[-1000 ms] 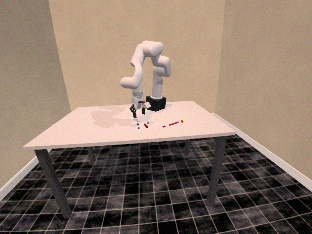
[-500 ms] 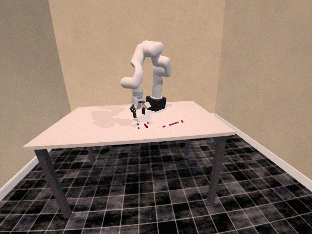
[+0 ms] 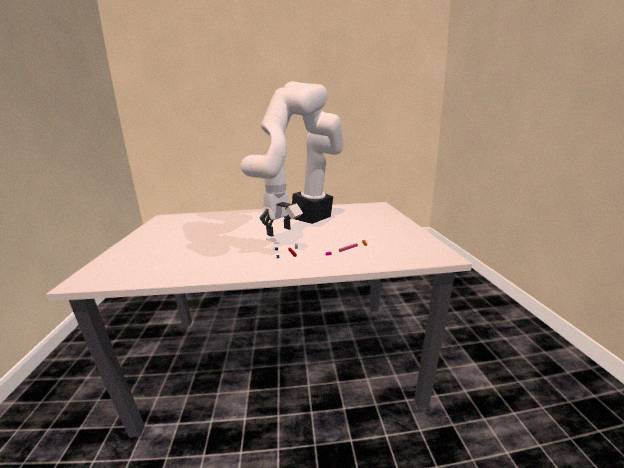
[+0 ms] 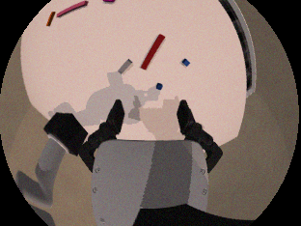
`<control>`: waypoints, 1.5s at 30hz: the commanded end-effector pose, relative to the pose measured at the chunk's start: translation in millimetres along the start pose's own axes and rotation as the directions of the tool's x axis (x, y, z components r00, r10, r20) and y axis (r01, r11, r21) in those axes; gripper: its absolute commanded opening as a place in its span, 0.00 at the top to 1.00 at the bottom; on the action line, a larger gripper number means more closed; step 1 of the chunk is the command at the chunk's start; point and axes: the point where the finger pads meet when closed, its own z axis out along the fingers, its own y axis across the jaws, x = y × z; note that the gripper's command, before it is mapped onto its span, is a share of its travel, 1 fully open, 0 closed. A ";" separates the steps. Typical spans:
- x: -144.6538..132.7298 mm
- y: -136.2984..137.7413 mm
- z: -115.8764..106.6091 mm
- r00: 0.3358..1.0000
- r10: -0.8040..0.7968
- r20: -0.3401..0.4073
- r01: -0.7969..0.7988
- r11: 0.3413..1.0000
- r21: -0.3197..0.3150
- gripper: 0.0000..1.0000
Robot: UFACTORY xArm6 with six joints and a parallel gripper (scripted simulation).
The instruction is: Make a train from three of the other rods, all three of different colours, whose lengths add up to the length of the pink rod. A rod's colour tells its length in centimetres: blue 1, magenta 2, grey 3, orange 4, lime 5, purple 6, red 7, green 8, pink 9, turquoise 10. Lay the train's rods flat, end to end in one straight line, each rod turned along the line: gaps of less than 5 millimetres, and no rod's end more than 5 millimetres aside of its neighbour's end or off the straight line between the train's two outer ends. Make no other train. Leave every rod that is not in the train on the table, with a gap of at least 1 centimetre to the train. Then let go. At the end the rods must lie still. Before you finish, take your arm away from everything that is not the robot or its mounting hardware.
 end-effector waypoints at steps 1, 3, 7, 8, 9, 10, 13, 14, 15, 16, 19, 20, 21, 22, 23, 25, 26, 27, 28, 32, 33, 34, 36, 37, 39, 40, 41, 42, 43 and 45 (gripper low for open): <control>0.4 1.2 -1.1 1.000 0.000 -0.001 0.000 1.000 -0.003 0.00; 0.4 1.2 -1.1 1.000 0.000 -0.001 0.000 1.000 -0.003 0.00; 0.4 1.2 -1.1 1.000 0.000 -0.001 0.000 1.000 -0.003 0.00; 0.4 1.2 -1.1 1.000 0.000 -0.001 0.000 1.000 -0.003 0.00; 0.4 1.2 -1.1 1.000 0.000 -0.001 0.000 1.000 -0.003 0.00; 0.4 1.2 -1.1 1.000 0.000 -0.001 0.000 1.000 -0.003 0.00; 0.4 1.2 -1.1 1.000 0.000 -0.001 0.000 1.000 -0.003 0.00; 0.4 1.2 -1.1 1.000 0.000 -0.001 0.000 1.000 -0.003 0.00; 0.4 1.2 -1.1 1.000 0.000 -0.001 0.000 1.000 -0.003 0.00; 0.4 1.2 -1.1 1.000 0.000 -0.001 0.000 1.000 -0.003 0.00; 0.4 1.2 -1.1 1.000 0.000 -0.001 0.000 1.000 -0.003 0.00; 0.4 1.2 -1.1 1.000 0.000 -0.001 0.000 1.000 -0.003 0.00; 0.4 1.2 -1.1 1.000 0.000 -0.001 0.000 1.000 -0.003 0.00; 0.4 1.2 -1.1 1.000 0.000 -0.001 0.000 1.000 -0.003 0.00; 0.4 1.2 -1.1 1.000 0.000 -0.001 0.000 1.000 -0.003 0.00; 0.4 1.2 -1.1 1.000 0.000 -0.001 0.000 1.000 -0.003 0.00; 0.4 1.2 -1.1 1.000 0.000 -0.001 0.000 1.000 -0.003 0.00; 0.4 1.2 -1.1 1.000 0.000 -0.001 0.000 1.000 -0.003 0.00; 0.4 1.2 -1.1 1.000 0.000 -0.001 0.000 1.000 -0.003 0.00; 0.4 1.2 -1.1 1.000 0.000 -0.001 0.000 1.000 -0.003 0.00; 0.4 1.2 -1.1 1.000 0.000 -0.001 0.000 1.000 -0.003 0.00; 0.4 1.2 -1.1 1.000 0.000 -0.001 0.000 1.000 -0.003 0.00; 0.4 1.2 -1.1 1.000 0.000 -0.001 0.000 1.000 -0.003 0.00; 0.4 1.2 -1.1 1.000 0.000 -0.001 0.000 1.000 -0.003 0.00; 0.9 1.0 -1.1 1.000 0.003 -0.001 -0.003 1.000 -0.003 0.00; 2.1 0.6 -1.1 1.000 0.011 -0.001 -0.011 1.000 -0.003 0.00; 4.1 -0.1 -1.1 1.000 0.025 -0.001 -0.025 1.000 -0.003 0.00; 7.2 -1.1 -1.0 0.999 0.045 -0.001 -0.045 0.999 -0.003 0.00; 11.3 -2.6 -1.0 0.997 0.073 0.000 -0.073 0.997 -0.003 0.00; 22.6 -7.0 -0.8 0.989 0.149 0.000 -0.149 0.989 -0.003 0.00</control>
